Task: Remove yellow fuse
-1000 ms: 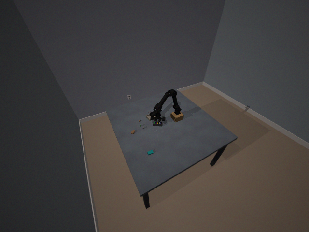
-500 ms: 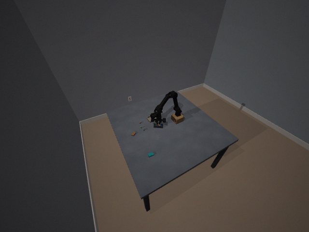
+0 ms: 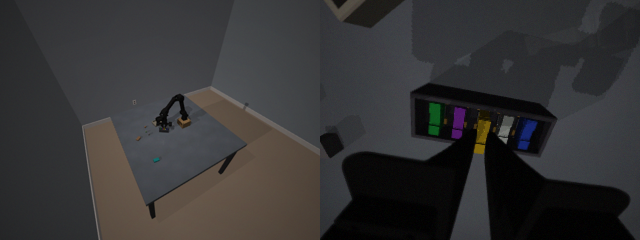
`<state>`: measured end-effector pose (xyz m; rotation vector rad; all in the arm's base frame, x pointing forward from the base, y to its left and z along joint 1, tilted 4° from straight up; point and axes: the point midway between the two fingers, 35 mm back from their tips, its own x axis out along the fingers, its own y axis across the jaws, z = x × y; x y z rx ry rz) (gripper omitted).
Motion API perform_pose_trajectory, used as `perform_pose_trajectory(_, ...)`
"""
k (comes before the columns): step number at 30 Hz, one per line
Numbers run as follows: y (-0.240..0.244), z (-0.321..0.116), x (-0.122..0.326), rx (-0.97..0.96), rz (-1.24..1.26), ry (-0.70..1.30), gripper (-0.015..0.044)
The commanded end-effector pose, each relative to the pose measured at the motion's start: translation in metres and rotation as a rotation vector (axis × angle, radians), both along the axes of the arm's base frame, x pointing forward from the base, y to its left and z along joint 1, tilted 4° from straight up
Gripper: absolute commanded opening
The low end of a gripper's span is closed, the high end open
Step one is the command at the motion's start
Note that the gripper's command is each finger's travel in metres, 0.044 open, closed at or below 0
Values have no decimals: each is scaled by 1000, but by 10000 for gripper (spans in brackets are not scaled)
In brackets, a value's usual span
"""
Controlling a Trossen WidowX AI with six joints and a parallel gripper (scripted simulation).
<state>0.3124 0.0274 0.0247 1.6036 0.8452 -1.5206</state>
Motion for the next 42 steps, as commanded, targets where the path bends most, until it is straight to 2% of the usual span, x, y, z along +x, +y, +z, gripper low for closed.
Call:
perform_pose_trajectory(1,0,3,0,0,-2,-1,0)
perform_pose_trajectory(42,1,23,-2,-1,-1,-1,0)
